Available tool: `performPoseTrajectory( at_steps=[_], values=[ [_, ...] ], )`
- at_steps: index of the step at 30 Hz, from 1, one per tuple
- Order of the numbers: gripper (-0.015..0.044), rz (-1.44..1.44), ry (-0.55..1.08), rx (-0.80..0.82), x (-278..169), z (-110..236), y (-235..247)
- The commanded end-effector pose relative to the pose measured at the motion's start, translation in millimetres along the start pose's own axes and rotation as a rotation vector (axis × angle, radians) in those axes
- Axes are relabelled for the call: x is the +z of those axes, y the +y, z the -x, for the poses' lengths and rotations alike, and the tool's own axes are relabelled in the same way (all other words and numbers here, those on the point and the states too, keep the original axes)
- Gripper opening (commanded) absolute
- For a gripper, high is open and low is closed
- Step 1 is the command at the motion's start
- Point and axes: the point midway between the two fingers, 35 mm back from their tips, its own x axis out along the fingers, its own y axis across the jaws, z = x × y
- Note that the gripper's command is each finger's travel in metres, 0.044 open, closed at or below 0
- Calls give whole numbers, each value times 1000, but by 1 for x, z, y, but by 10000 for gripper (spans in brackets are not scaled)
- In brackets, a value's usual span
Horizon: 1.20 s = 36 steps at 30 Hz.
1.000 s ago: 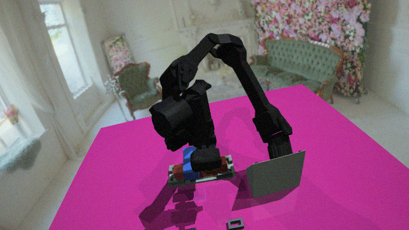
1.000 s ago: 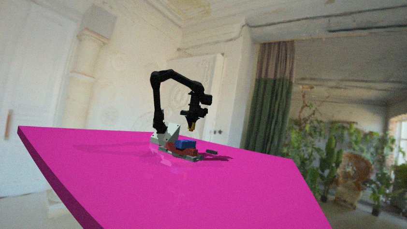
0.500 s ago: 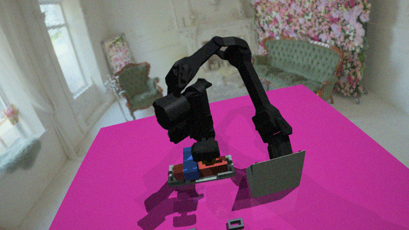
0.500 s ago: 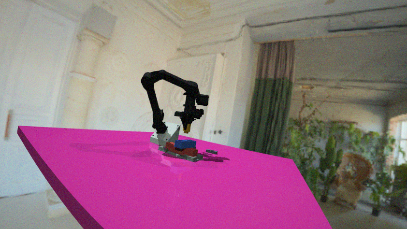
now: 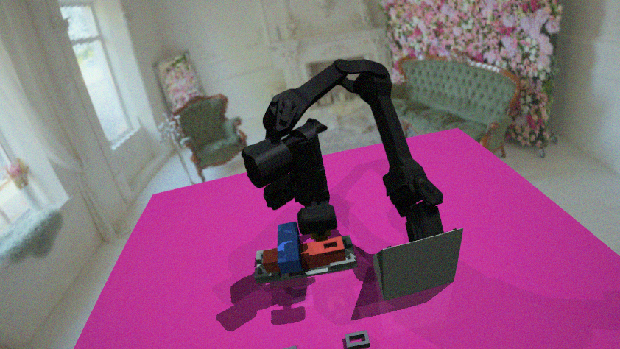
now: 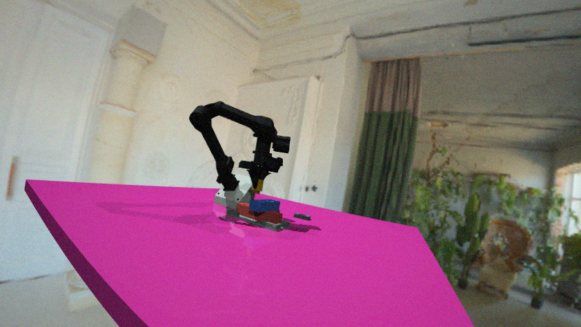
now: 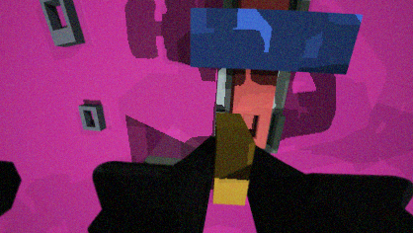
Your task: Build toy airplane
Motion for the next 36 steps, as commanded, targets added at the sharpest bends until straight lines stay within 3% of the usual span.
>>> performPoseTrajectory(
  at_steps=[1,10,13,36],
  values=[
    [0,7,-1,-11,-4,-4,-11],
    [0,6,3,-27,-14,-11,-31],
    [66,6,3,-27,-14,-11,-31],
    [66,6,3,-26,-13,-19,-32]
  ],
)
